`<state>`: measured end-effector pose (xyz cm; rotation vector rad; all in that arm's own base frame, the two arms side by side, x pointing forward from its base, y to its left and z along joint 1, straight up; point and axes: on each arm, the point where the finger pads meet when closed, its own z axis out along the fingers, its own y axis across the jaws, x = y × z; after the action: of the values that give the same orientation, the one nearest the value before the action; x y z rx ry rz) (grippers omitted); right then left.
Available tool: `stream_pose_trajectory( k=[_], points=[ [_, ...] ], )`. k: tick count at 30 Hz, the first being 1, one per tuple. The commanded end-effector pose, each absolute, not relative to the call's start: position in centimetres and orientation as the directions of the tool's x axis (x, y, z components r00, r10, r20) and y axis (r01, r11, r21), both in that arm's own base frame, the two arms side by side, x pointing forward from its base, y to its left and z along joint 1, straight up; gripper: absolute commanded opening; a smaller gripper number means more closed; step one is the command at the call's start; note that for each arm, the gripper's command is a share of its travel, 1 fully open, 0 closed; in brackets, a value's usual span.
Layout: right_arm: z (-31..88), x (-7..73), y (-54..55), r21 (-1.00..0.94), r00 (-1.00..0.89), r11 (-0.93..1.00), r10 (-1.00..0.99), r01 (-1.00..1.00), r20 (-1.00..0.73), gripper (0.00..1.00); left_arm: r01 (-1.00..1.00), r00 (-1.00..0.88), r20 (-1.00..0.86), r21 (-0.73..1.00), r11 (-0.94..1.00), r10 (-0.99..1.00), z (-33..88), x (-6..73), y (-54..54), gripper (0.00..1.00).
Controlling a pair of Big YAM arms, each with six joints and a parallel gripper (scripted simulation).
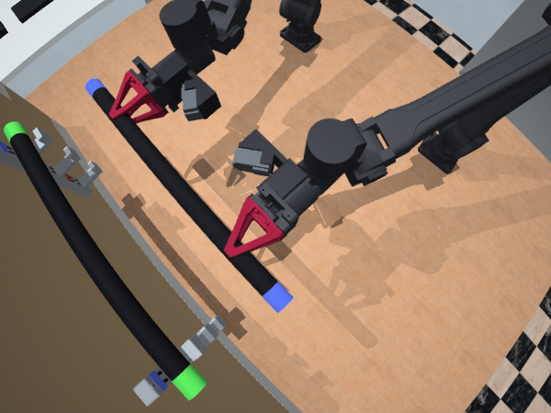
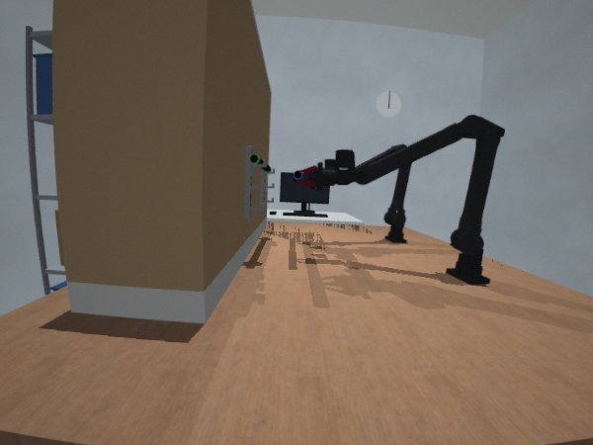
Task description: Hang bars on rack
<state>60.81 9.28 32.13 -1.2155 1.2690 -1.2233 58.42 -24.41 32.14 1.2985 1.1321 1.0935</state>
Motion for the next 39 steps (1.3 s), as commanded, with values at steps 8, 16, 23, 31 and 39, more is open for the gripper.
stream_pose_trajectory(
  k=[8, 16, 23, 31, 39],
  points=[
    [35.8, 58.7, 8.8, -0.999, -0.057, 0.028, -0.998, 0.045, -0.03, 0.0, -0.038, 0.121, -0.027, 0.999, 0.032, 0.992, 35.6, 56.8, -23.5, 0.0],
    [35.7, 57.5, 8.9, -0.999, -0.057, 0.028, -0.998, 0.045, -0.03, 0.0, -0.038, 0.121, -0.027, 0.999, 0.032, 0.992, 35.5, 55.6, -23.4, 0.0],
    [35.6, 56.4, 8.9, -0.999, -0.057, 0.028, -0.998, 0.045, -0.03, 0.0, -0.038, 0.121, -0.027, 0.999, 0.032, 0.992, 35.4, 54.4, -23.2, 0.0],
    [35.5, 55.4, 9.0, -0.999, -0.057, 0.028, -0.998, 0.045, -0.03, 0.0, -0.038, 0.121, -0.027, 0.999, 0.032, 0.992, 35.4, 53.5, -23.1, 0.0],
    [35.4, 54.0, 9.1, -0.999, -0.057, 0.028, -0.998, 0.045, -0.03, 0.0, -0.038, 0.121, -0.027, 0.999, 0.032, 0.992, 35.3, 52.1, -22.9, 0.0]
  ],
)
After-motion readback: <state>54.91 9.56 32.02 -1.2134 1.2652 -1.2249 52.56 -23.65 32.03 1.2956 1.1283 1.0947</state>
